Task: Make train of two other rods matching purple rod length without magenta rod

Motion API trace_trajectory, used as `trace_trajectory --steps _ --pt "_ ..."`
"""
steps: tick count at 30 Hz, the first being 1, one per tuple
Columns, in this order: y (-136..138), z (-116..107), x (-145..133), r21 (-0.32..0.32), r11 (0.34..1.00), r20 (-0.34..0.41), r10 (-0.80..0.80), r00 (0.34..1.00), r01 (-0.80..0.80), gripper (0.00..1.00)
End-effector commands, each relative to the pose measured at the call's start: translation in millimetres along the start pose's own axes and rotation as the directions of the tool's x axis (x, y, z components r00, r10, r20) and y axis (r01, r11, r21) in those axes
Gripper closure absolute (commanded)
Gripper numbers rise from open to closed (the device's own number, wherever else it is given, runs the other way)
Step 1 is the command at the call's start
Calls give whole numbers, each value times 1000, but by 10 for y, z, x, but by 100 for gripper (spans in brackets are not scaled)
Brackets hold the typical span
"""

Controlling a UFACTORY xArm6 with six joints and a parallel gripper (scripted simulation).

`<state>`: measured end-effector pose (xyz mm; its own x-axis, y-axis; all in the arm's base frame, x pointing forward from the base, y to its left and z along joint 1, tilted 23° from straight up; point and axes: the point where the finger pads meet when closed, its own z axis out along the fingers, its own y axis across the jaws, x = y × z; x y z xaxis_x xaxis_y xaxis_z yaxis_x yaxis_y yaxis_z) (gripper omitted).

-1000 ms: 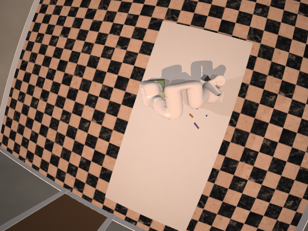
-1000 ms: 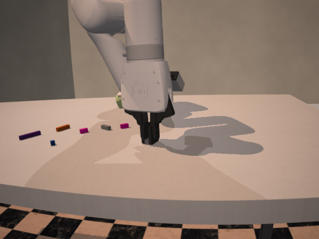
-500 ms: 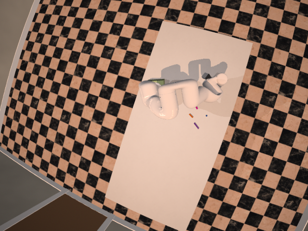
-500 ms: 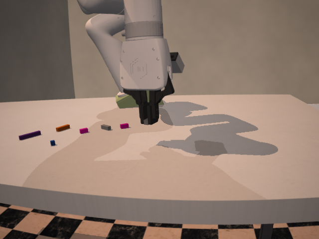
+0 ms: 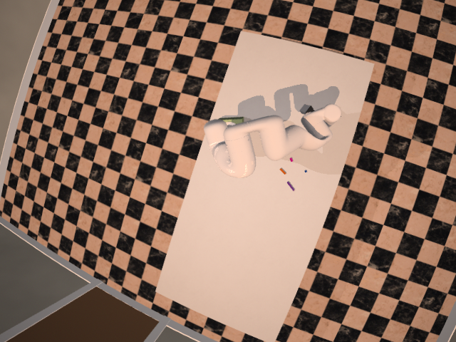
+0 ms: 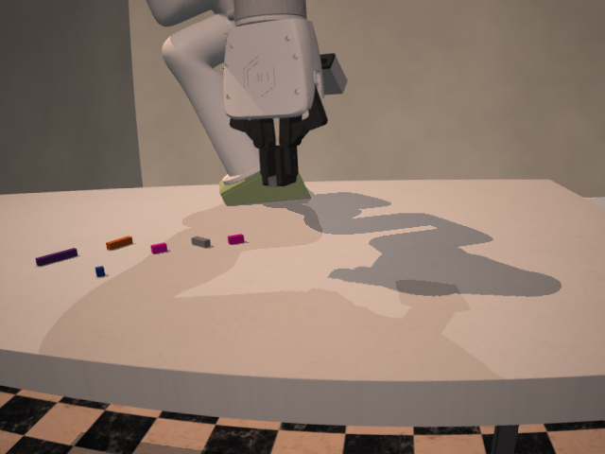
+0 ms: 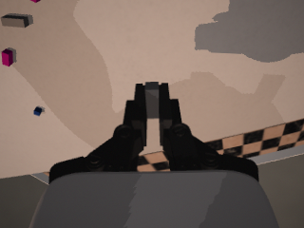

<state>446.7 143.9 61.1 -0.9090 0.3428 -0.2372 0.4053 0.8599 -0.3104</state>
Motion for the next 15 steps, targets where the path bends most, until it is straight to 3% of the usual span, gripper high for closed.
trace_trajectory --steps 1,8,15 --pt "8 -34 -11 -3 1000 3 1 1000 -1 96" --pt "-14 -36 -16 -3 1000 3 -21 1000 21 96" --pt "-256 -46 -64 -3 969 3 -248 969 248 96"
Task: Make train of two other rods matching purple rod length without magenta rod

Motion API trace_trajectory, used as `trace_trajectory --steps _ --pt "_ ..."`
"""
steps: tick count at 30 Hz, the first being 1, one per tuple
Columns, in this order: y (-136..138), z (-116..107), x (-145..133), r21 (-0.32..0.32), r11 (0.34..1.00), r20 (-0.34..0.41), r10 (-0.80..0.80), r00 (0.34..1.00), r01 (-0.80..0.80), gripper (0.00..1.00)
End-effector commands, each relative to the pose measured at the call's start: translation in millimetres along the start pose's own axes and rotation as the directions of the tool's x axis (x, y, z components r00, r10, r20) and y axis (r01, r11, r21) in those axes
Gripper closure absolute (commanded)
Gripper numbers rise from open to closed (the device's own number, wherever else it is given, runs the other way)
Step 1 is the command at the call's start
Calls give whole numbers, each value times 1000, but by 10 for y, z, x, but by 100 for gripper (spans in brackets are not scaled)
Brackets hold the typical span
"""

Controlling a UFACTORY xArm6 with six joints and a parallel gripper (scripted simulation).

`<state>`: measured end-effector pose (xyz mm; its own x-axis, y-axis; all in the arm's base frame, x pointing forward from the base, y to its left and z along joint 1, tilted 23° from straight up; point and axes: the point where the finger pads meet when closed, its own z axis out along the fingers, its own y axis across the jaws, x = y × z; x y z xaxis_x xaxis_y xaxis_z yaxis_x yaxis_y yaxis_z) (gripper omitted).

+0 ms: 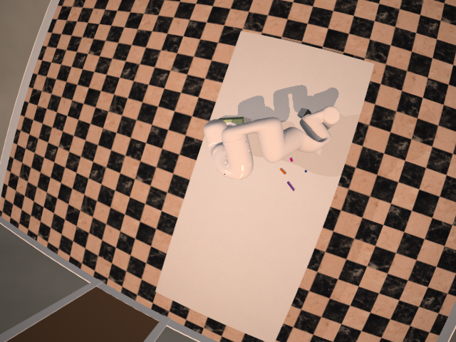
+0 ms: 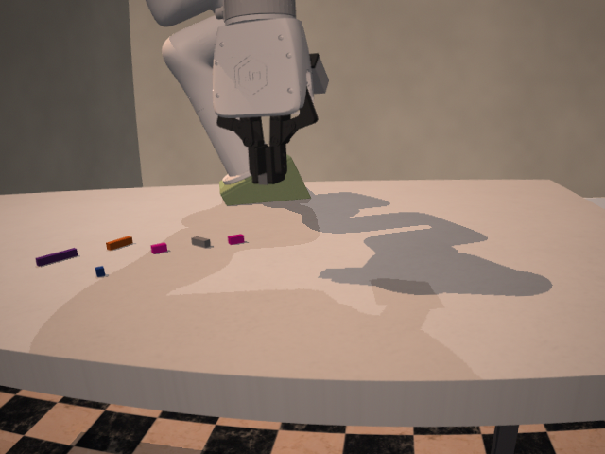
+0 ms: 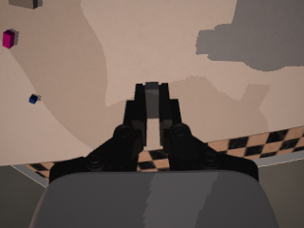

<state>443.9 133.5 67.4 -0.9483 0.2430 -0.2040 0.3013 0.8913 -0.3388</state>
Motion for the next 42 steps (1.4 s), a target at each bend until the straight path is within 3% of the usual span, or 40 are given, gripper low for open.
trace_trajectory --steps 1,9,19,21,23,35,42 --pt "-169 -25 -24 -8 986 1 -166 986 166 96" --pt "-386 -28 -26 -8 931 2 -365 931 365 96" --pt "-692 -24 -4 -7 782 5 -623 782 623 96" --pt "-692 -24 -4 -7 782 5 -623 782 623 96" --pt "-798 -21 10 -6 712 5 -702 712 702 96" --pt "-1106 -4 72 -3 458 6 -889 458 889 96" --pt "-1121 -3 76 -2 443 6 -896 443 896 96"
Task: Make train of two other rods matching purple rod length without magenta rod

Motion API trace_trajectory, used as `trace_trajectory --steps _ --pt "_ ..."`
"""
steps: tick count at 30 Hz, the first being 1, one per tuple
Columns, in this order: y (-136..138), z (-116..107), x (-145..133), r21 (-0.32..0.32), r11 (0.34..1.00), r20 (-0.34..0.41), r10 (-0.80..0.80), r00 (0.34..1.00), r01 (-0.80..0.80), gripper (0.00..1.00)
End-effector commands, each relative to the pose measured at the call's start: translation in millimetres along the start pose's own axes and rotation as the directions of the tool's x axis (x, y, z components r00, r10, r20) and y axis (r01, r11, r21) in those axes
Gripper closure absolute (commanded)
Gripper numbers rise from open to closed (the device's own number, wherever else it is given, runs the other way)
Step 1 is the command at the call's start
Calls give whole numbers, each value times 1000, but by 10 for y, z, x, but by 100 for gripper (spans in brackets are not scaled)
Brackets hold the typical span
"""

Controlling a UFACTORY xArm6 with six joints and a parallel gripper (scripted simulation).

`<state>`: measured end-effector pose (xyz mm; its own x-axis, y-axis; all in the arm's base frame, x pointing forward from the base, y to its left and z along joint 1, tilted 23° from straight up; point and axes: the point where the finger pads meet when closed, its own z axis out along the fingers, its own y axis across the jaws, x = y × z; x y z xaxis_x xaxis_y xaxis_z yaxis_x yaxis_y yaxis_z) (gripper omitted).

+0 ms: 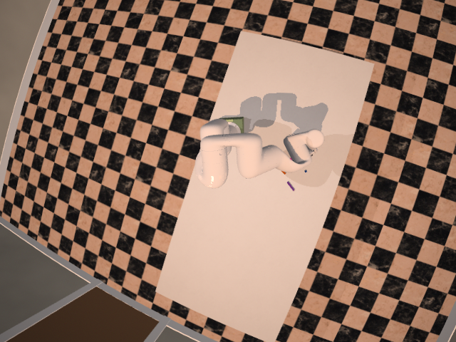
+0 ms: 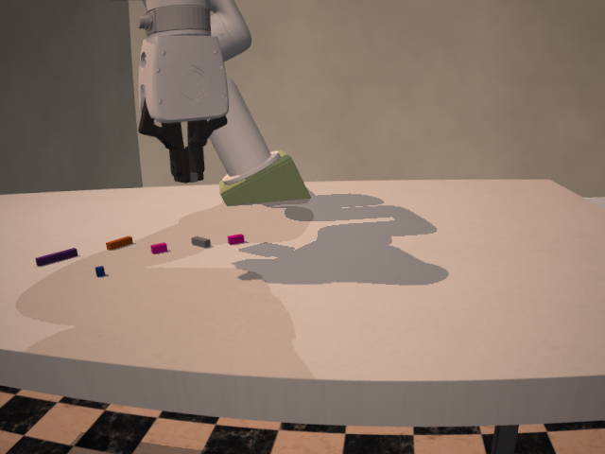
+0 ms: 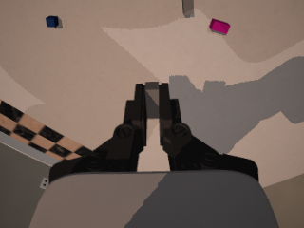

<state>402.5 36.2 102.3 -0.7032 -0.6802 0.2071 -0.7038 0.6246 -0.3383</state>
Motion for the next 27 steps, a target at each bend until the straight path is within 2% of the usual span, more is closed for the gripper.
trace_trajectory --steps 1,16,21,27 --pt "-13 -13 5 -4 1000 6 -18 1000 18 96" --pt "-13 17 5 -5 1000 6 -18 1000 18 96" --pt "-14 133 6 -5 1000 6 -18 1000 18 96" --pt "-17 380 7 -5 1000 6 -18 1000 18 96"
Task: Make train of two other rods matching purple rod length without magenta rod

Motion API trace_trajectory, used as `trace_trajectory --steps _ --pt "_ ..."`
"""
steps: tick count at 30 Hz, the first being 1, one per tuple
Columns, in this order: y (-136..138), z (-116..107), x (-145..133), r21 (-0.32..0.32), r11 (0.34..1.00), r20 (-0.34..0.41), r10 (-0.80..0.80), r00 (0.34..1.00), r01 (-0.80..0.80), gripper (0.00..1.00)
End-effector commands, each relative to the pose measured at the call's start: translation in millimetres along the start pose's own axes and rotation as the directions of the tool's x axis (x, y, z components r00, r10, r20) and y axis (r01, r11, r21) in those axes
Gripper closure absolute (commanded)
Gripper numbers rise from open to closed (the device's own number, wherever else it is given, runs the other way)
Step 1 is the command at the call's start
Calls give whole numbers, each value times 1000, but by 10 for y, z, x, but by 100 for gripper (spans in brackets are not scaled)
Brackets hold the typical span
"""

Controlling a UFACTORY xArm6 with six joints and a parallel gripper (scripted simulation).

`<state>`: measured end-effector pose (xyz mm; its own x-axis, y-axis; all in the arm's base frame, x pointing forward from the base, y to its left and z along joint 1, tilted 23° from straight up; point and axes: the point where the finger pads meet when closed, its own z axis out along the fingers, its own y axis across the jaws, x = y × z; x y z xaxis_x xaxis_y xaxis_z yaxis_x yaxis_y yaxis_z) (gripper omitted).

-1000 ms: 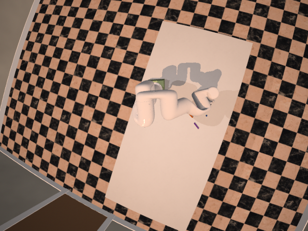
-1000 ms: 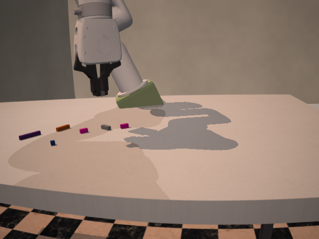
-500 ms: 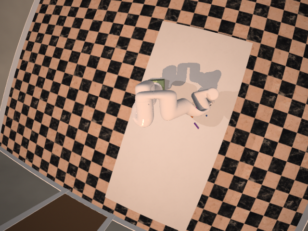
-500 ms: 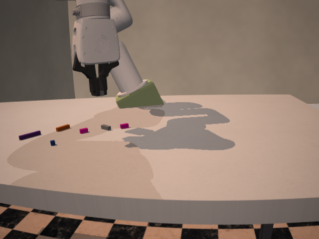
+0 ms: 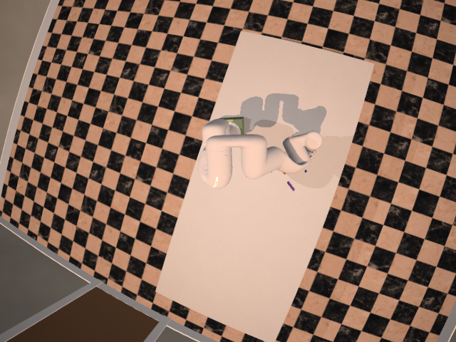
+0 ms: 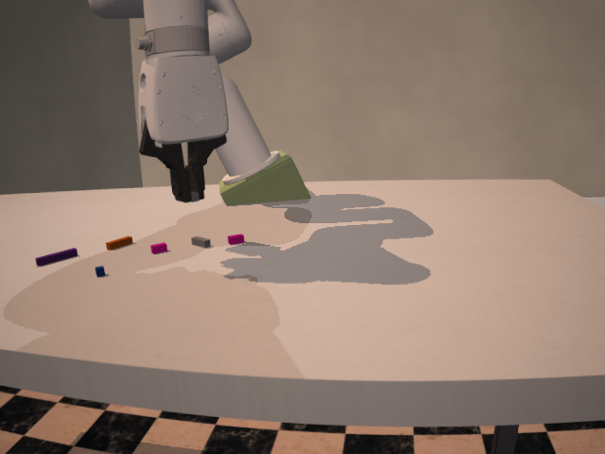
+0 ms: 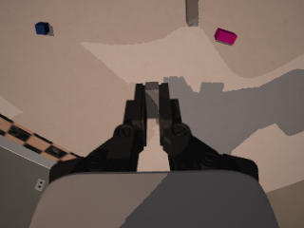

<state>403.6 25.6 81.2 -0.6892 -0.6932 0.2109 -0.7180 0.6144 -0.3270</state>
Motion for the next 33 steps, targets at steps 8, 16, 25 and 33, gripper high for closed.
trace_trajectory --steps 8,16,25,33 --pt "-22 416 -10 3 1000 3 1 1000 -1 96" --pt "-26 607 -9 3 1000 3 1 1000 -1 96" --pt "-26 624 -8 3 1000 3 1 1000 -1 96" --pt "-26 624 -8 3 1000 3 1 1000 -1 96"
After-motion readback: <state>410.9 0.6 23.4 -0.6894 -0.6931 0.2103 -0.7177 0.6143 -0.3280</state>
